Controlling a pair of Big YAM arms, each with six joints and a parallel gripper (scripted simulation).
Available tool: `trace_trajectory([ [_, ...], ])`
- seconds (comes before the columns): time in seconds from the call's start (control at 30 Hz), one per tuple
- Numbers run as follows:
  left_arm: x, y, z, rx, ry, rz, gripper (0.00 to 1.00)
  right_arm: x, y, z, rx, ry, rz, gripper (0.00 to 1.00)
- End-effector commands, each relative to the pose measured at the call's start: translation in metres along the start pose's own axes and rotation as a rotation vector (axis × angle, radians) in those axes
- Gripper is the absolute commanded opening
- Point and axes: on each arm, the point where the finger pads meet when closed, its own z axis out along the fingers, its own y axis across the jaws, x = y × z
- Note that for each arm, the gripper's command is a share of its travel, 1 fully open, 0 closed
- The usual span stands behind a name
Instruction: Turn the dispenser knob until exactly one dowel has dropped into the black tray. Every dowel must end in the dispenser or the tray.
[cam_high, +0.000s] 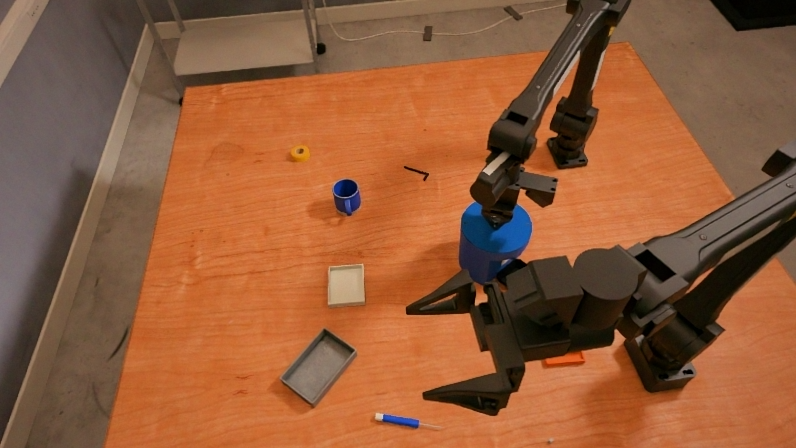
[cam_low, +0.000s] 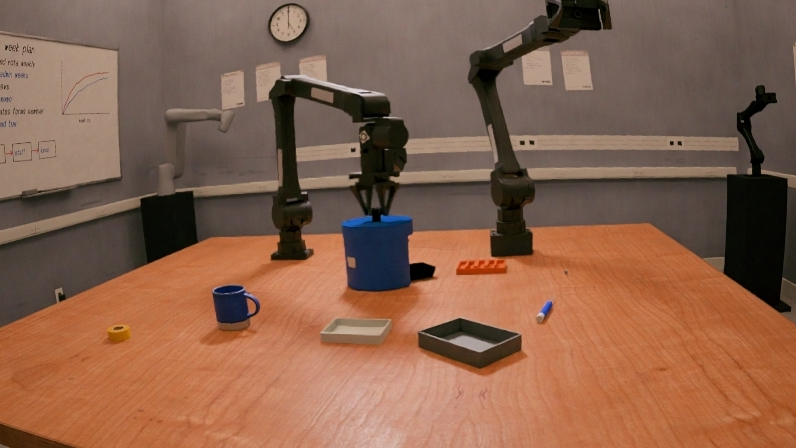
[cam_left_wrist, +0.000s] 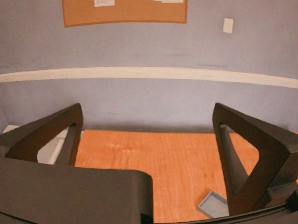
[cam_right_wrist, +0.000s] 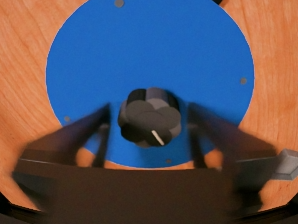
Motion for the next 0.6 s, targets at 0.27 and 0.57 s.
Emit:
trace_trajectory([
  [0.27, 0.0021, 0.0079, 0.0001, -0.011, 0.010, -0.010, 1.00, 0.0047, -0.0001, 0.0036, -0.010, -0.004, 0.009, 0.00],
  [0.57, 0.0021, 0.0079, 0.0001, -0.011, 0.010, -0.010, 1.00, 0.0048, 0.0001, 0.0036, -0.010, -0.004, -0.046, 0.72],
])
